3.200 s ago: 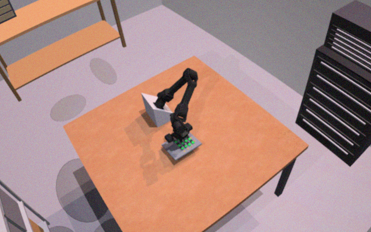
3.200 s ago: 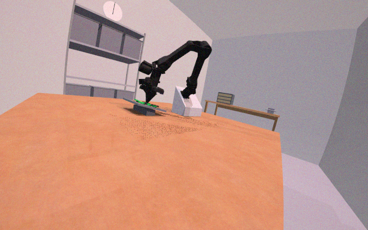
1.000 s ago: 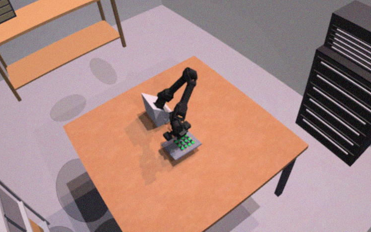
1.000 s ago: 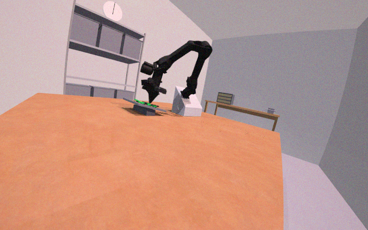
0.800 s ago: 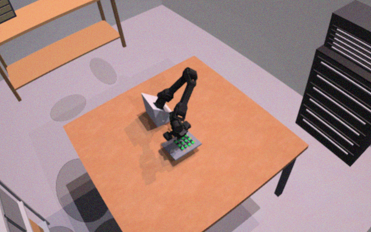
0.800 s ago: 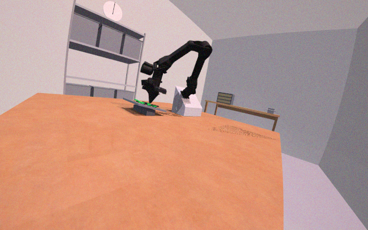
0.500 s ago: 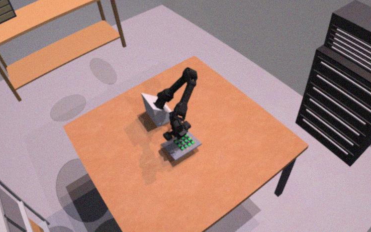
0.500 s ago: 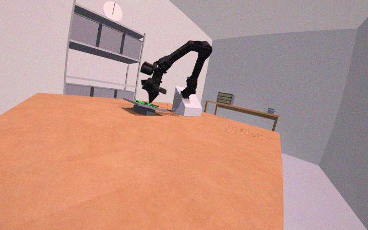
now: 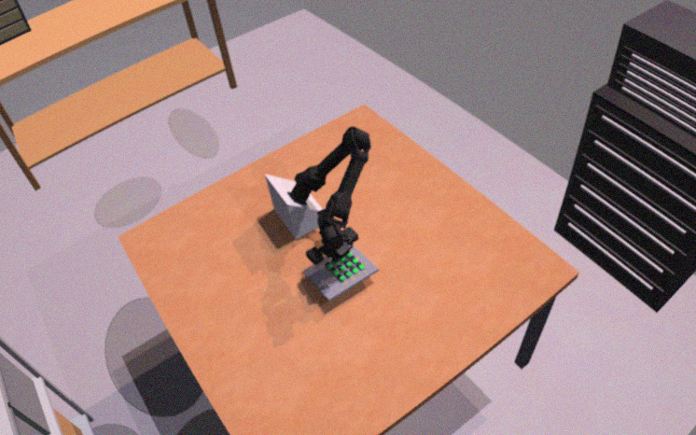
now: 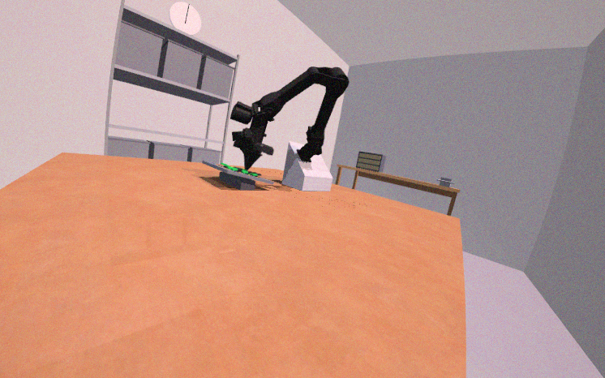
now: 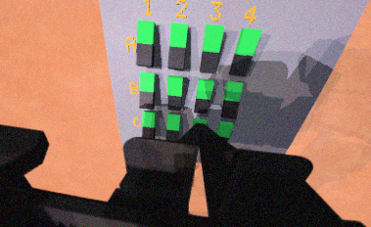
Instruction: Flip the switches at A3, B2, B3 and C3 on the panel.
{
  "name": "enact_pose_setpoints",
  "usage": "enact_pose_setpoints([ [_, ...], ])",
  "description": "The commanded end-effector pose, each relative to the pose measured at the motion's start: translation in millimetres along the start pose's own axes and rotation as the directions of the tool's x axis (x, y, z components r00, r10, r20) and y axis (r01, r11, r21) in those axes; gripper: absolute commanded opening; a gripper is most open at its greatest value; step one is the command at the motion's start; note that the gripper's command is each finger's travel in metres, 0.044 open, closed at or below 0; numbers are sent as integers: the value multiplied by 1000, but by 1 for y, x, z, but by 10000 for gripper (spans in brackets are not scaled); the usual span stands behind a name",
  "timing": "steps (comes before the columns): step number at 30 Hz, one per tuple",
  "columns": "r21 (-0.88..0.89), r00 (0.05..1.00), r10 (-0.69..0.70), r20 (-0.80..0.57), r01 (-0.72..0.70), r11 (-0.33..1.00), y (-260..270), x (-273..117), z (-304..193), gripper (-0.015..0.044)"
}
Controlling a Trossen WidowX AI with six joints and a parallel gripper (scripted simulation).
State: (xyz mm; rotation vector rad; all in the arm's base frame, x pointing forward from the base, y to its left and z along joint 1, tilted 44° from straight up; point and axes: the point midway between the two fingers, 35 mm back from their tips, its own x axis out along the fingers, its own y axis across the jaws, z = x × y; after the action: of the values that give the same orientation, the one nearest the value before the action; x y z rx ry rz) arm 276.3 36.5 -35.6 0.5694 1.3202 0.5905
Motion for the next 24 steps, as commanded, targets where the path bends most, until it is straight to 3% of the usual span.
enact_pose_setpoints([
  [1, 4, 1000, 4, 0, -4, 1000, 0, 1, 0, 0],
  [24, 4, 1000, 4, 0, -4, 1000, 1, 4, 0, 0],
])
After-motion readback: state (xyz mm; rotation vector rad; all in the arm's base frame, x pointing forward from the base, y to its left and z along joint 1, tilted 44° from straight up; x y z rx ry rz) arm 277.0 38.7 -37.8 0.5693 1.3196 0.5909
